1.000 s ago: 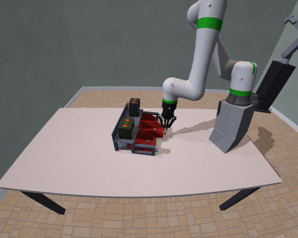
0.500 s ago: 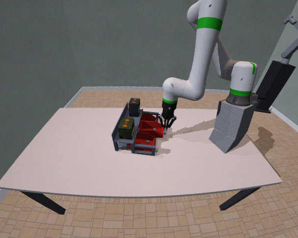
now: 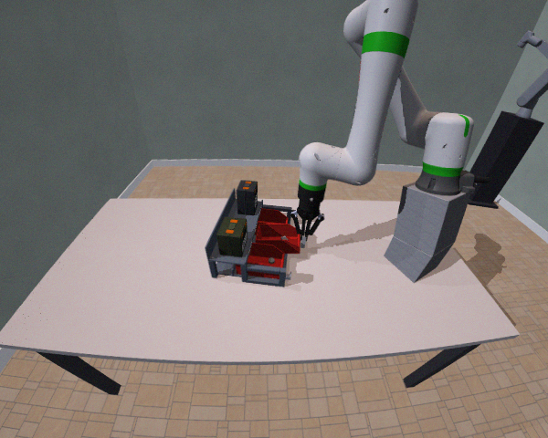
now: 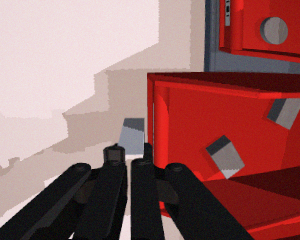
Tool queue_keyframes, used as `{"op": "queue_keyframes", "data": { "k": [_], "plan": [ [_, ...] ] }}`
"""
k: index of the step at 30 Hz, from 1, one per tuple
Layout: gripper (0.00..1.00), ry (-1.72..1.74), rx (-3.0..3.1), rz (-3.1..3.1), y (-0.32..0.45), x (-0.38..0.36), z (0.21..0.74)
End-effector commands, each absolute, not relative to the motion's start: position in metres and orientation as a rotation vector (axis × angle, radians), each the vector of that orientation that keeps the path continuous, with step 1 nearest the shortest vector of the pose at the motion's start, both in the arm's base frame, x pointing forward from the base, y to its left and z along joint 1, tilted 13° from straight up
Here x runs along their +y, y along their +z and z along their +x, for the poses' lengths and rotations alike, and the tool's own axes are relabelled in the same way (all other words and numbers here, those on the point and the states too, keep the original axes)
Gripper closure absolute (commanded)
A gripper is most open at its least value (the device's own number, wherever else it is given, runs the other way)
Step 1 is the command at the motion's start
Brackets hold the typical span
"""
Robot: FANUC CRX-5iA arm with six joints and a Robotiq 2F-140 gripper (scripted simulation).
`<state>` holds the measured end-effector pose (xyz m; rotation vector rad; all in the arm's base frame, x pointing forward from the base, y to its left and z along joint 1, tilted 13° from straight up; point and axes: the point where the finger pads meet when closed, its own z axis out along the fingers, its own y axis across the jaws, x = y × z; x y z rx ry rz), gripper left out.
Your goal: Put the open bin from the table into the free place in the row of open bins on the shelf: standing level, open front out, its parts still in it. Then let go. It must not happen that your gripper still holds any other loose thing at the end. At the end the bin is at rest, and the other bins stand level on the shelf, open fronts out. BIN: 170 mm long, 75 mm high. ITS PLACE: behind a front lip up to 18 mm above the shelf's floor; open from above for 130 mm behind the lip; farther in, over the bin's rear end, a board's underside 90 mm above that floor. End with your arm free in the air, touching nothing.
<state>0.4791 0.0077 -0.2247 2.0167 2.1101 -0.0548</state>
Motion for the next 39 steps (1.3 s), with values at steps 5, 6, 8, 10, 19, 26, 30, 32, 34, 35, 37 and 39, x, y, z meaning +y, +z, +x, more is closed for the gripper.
{"op": "queue_keyframes", "data": {
  "k": [5,6,8,10,19,26,30,32,34,35,37,39],
  "plan": [
    [1.0,-0.055,2.11,2.017,-0.2245,0.0078,0.48],
    [1.0,-0.055,2.11,2.017,-0.2244,0.0078,0.4802],
    [1.0,-0.055,2.11,2.017,-0.2244,0.0078,0.4805],
    [1.0,-0.055,2.11,2.017,-0.2244,0.0078,0.4809],
    [1.0,-0.055,2.11,2.017,-0.2242,0.0079,0.4824],
    [1.0,-0.055,2.11,2.017,-0.2239,0.008,0.4845],
    [1.0,-0.055,2.11,2.017,-0.2238,0.0081,0.4852],
    [1.0,-0.055,2.11,2.017,-0.2237,0.0081,0.4859],
    [1.0,-0.055,2.11,2.017,-0.2236,0.0082,0.4867],
    [1.0,-0.055,2.11,2.017,-0.2236,0.0082,0.4871],
    [1.0,-0.055,2.11,2.017,-0.2235,0.0083,0.4879],
    [1.0,-0.055,2.11,2.017,-0.2234,0.0083,0.4887]
  ]
}}
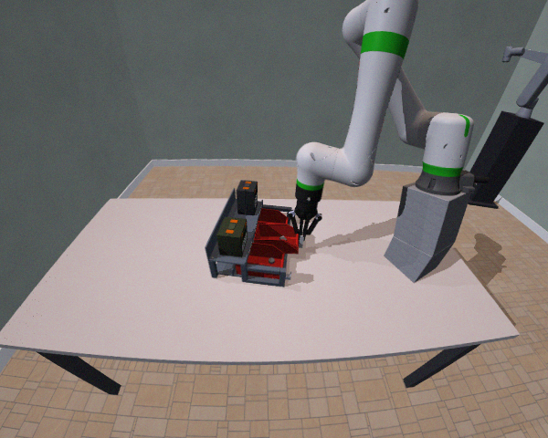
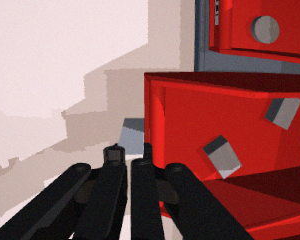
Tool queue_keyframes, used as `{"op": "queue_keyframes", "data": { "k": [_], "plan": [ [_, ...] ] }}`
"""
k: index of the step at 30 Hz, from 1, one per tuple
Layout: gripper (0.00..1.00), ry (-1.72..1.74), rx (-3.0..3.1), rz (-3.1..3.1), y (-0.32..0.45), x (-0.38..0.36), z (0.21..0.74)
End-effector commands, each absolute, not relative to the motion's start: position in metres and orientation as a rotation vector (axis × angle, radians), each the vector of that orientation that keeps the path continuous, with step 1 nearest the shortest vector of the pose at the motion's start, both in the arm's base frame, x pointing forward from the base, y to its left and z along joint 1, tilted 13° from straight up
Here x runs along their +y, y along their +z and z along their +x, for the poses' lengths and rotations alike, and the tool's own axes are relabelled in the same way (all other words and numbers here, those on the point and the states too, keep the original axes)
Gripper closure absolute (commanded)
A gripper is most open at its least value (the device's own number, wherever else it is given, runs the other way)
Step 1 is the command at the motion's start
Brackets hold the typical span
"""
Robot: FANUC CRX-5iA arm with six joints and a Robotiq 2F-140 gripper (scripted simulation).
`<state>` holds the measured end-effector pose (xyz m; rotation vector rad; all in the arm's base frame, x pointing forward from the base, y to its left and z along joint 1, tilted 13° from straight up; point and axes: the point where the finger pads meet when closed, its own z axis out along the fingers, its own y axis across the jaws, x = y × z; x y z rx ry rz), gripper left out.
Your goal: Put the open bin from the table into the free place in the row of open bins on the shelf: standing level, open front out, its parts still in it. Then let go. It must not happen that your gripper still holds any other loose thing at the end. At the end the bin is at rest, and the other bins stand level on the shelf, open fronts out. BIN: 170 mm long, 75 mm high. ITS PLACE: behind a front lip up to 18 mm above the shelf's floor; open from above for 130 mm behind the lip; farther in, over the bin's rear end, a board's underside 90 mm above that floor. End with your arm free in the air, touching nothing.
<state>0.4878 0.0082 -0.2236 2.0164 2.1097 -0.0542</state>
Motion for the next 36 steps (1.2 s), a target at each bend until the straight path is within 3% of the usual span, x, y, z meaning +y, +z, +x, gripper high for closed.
{"op": "queue_keyframes", "data": {
  "k": [1,36],
  "plan": [
    [1.0,-0.055,2.11,2.017,-0.223,0.008,0.489],
    [1.0,-0.055,2.11,2.017,-0.221,0.009,0.508]
  ]
}}
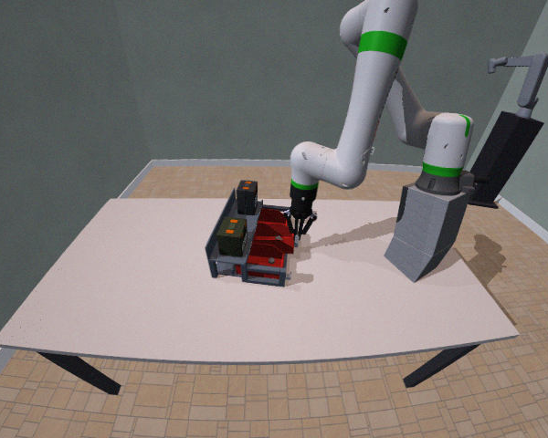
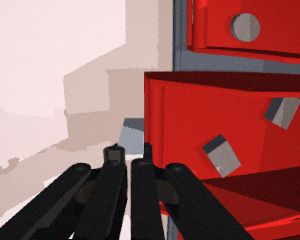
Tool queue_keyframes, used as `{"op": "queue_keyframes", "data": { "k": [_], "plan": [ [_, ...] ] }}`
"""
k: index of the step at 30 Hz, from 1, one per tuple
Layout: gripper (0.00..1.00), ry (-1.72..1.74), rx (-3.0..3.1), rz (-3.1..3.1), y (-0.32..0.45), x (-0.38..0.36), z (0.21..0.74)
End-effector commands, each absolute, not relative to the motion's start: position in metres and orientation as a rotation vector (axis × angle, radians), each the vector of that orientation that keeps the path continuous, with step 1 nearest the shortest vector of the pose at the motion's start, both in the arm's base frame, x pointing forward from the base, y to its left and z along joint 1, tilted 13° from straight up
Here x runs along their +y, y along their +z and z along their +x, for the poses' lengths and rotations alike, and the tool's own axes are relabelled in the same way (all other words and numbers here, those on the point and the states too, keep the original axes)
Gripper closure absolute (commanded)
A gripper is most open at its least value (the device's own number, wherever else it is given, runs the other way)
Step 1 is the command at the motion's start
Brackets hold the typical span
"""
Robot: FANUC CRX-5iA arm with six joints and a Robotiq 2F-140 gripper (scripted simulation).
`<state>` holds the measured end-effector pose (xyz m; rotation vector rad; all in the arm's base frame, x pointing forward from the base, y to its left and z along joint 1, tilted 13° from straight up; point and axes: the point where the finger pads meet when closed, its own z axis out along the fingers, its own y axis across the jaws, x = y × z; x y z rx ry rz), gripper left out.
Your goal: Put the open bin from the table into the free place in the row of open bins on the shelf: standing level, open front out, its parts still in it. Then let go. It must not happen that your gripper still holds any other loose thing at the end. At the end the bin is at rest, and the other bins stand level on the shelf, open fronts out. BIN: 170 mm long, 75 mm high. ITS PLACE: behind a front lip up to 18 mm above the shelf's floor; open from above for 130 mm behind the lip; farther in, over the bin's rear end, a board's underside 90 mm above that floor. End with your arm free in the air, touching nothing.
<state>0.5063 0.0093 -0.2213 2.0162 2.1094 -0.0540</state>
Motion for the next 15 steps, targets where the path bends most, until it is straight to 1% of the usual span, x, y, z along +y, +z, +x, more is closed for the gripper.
{"op": "queue_keyframes", "data": {
  "k": [1,15],
  "plan": [
    [1.0,-0.055,2.11,2.017,-0.2209,0.0094,0.5085],
    [1.0,-0.055,2.11,2.017,-0.2197,0.01,0.5176]
  ]
}}
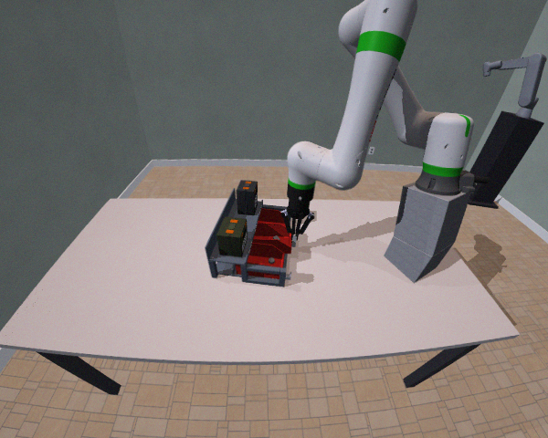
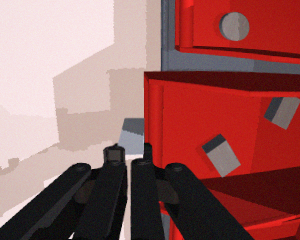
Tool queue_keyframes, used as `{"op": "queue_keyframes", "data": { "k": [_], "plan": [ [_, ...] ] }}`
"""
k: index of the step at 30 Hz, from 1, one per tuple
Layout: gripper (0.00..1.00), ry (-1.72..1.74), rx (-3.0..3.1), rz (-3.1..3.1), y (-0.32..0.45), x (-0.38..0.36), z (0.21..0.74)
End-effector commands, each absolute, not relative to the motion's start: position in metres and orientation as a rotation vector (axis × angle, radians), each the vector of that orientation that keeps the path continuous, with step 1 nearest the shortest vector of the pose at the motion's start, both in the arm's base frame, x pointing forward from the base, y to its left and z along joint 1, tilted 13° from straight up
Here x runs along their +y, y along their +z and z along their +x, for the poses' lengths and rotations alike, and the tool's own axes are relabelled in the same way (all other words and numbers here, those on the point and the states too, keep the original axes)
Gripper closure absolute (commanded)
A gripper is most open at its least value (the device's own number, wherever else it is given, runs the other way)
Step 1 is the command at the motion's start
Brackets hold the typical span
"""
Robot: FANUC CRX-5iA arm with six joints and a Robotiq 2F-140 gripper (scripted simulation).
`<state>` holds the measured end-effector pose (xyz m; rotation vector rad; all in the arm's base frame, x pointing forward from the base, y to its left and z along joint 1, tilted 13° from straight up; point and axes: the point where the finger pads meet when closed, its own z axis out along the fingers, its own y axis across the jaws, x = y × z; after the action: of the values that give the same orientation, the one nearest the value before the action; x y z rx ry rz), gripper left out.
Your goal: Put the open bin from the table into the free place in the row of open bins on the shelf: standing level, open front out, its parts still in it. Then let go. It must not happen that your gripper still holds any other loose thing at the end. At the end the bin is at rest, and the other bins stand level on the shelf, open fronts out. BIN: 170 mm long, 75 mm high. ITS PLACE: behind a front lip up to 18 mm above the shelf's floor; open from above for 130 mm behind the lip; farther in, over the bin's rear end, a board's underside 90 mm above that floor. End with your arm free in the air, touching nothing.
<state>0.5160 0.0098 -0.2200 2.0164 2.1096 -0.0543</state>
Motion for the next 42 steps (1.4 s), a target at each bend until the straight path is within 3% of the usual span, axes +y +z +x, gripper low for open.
{"op": "queue_keyframes", "data": {
  "k": [1,42],
  "plan": [
    [1.0,-0.055,2.11,2.017,-0.22,0.01,0.518],
    [1.0,-0.055,2.11,2.017,-0.217,0.011,0.539]
  ]
}}
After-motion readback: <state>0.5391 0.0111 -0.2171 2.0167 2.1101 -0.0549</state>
